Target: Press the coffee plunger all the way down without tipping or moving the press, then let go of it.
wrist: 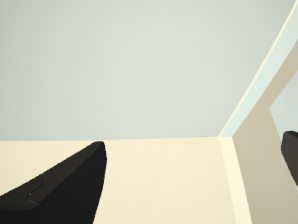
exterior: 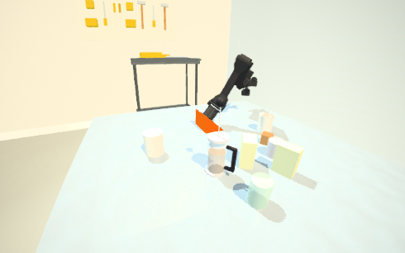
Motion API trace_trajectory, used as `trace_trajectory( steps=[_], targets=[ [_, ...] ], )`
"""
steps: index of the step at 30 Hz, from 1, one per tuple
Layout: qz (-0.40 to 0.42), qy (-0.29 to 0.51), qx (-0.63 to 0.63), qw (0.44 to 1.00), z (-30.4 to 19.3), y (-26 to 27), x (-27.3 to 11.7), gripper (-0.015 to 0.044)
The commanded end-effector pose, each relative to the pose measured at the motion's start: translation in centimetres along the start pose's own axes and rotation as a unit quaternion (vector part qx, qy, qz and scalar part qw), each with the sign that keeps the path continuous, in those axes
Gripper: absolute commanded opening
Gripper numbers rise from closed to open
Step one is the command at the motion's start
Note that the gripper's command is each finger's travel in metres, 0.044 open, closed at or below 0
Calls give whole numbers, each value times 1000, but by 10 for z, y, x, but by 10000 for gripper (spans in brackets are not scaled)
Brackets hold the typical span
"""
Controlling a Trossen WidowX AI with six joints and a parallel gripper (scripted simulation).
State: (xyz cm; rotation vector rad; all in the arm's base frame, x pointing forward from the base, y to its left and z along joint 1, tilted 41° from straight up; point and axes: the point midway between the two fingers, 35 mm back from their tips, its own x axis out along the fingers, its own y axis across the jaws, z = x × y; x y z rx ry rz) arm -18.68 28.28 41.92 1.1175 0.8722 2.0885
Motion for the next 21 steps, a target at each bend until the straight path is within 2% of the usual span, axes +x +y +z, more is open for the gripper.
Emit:
trace_trajectory(
  steps=[1, 5, 11, 21],
  targets=[
    [-3, -3, -3, 1000, 2, -1, 0, 426],
    [-27, -20, -33, 999, 23, -19, 3, 440],
    [-124, -65, -129, 982, 90, -78, -3, 440],
    [-299, -141, -255, 909, 214, -154, -67, 440]
  ],
)
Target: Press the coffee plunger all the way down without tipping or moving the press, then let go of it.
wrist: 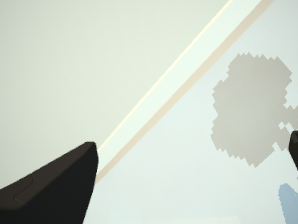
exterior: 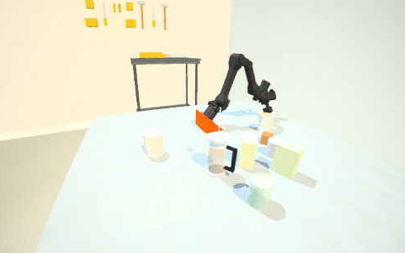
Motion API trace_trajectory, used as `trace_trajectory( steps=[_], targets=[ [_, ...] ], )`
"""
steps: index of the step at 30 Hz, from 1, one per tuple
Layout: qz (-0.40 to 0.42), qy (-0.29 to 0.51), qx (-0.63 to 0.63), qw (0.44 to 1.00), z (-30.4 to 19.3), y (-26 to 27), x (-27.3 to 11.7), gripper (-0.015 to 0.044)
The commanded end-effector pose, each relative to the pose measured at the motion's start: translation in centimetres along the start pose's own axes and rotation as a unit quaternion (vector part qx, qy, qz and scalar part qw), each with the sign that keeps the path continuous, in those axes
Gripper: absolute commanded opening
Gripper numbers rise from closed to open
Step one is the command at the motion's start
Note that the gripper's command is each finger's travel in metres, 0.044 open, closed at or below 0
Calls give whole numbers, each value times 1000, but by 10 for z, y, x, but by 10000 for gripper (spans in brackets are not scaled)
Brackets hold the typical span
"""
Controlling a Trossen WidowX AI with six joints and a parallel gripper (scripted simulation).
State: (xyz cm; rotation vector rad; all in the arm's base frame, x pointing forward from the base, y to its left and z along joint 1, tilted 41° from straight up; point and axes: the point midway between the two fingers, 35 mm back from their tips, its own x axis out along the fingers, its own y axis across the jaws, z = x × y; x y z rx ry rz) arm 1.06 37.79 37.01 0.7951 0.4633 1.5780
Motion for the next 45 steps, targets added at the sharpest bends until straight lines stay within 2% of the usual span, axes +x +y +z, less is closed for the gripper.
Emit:
trace_trajectory(
  steps=[1, 10, 17, 23, 34, 45],
  targets=[
    [-76, -20, -50, 996, 37, -57, -2, 440],
    [-253, -76, -83, 961, 120, -171, -56, 440],
    [-381, -99, -99, 914, 180, -248, -135, 440],
    [-446, -128, -73, 883, 207, -278, -192, 440],
    [-596, -158, -26, 787, 244, -327, -377, 440],
    [-682, -206, 57, 699, 220, -305, -565, 440]
  ],
)
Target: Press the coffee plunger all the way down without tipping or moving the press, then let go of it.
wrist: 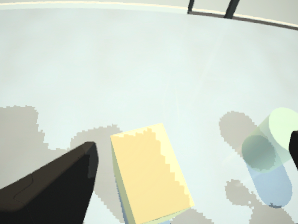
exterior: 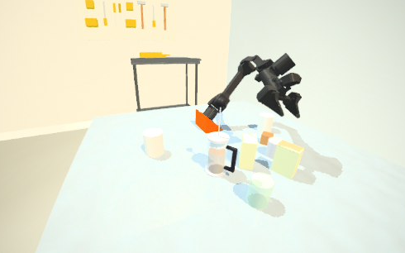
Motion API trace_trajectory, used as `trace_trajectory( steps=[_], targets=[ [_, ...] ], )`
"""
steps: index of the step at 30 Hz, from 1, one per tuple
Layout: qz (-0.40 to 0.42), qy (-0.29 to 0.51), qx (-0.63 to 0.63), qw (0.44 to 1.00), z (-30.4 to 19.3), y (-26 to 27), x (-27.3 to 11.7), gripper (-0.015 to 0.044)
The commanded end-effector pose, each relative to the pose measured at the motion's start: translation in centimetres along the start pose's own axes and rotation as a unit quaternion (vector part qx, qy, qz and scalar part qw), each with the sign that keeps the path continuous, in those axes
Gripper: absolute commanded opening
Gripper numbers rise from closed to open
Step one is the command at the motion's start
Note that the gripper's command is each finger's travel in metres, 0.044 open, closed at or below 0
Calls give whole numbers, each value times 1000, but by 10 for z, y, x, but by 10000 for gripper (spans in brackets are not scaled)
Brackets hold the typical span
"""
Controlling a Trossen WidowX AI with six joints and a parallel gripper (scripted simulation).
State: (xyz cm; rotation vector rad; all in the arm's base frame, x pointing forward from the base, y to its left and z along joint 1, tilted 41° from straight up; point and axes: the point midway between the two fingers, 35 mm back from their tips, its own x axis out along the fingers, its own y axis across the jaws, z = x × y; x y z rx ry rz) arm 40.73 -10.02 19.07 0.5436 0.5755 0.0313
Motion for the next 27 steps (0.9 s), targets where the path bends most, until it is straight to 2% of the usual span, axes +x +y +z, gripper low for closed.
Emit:
trace_trajectory(
  steps=[1, 10, 14, 27],
  targets=[
    [-40, 0, 36, 999, 9, -67, -25, 440],
    [-99, -23, 139, 985, 0, -192, -113, 440],
    [-104, -38, 168, 980, -8, -219, -144, 440],
    [-104, -39, 169, 979, -56, -209, -109, 440]
  ],
)
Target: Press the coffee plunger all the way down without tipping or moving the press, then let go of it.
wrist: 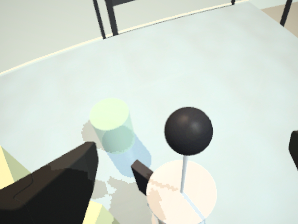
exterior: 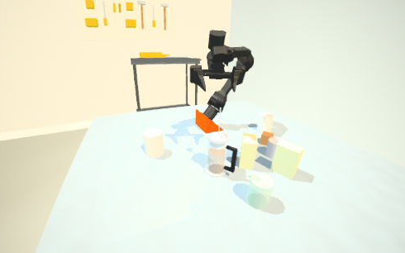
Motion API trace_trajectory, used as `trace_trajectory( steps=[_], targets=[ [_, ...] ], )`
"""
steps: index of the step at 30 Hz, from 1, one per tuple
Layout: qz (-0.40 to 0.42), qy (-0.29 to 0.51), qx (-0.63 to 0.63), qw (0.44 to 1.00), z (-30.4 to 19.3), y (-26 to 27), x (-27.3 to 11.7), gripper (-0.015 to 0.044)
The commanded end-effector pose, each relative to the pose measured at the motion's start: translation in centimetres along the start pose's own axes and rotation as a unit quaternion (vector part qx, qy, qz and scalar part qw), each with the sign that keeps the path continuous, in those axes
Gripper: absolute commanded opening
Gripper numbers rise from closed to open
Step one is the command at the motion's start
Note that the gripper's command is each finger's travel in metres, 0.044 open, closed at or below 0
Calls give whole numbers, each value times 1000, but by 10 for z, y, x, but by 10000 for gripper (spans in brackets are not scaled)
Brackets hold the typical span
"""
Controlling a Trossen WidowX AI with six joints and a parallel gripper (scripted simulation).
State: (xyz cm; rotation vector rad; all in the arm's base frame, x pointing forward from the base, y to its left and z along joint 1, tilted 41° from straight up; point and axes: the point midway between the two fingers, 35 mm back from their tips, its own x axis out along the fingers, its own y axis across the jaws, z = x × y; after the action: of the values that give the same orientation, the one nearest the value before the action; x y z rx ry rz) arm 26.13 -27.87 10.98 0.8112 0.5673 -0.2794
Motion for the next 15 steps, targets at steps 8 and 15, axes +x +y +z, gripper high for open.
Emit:
trace_trajectory(
  steps=[8, 15],
  targets=[
    [-3, -5, 0, 1000, -8, 0, 10, 440],
    [-4, -5, 0, 1000, -7, -1, 21, 440]
  ],
)
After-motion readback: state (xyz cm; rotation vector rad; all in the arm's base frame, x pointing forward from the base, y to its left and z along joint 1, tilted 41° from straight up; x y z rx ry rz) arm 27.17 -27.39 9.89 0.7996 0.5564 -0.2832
